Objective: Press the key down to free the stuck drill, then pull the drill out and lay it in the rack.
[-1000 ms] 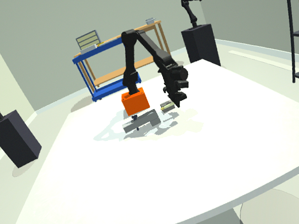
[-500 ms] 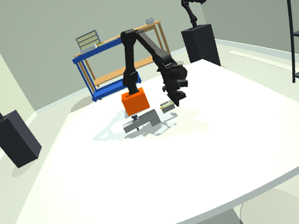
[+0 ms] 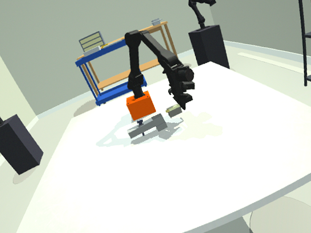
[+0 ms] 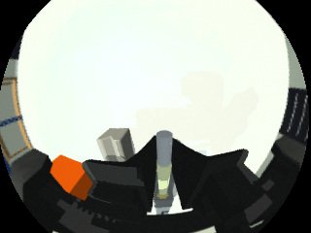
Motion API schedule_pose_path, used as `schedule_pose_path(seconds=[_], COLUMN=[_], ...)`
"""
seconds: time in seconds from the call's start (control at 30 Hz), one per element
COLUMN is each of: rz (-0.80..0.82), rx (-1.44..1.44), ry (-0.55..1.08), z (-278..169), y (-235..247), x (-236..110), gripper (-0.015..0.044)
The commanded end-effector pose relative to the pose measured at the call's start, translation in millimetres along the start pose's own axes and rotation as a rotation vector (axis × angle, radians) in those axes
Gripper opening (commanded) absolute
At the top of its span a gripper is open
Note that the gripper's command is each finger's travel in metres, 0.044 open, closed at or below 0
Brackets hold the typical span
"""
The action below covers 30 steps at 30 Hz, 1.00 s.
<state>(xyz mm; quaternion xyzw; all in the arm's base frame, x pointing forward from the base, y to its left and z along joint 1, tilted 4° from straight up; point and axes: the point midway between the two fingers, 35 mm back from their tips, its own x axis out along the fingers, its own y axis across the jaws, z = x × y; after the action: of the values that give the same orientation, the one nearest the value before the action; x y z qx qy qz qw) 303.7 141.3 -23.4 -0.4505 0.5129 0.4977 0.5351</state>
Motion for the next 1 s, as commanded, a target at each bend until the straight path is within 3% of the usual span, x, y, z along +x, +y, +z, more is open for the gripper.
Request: schedule_pose_path(seconds=[0.0, 0.97], rz=[-0.003, -0.003], rx=[-0.005, -0.005], ry=[-0.004, -0.004], z=[0.2, -1.0], y=[-0.2, 0.8], x=[-3.3, -14.8], gripper=[0.0000, 0.0000])
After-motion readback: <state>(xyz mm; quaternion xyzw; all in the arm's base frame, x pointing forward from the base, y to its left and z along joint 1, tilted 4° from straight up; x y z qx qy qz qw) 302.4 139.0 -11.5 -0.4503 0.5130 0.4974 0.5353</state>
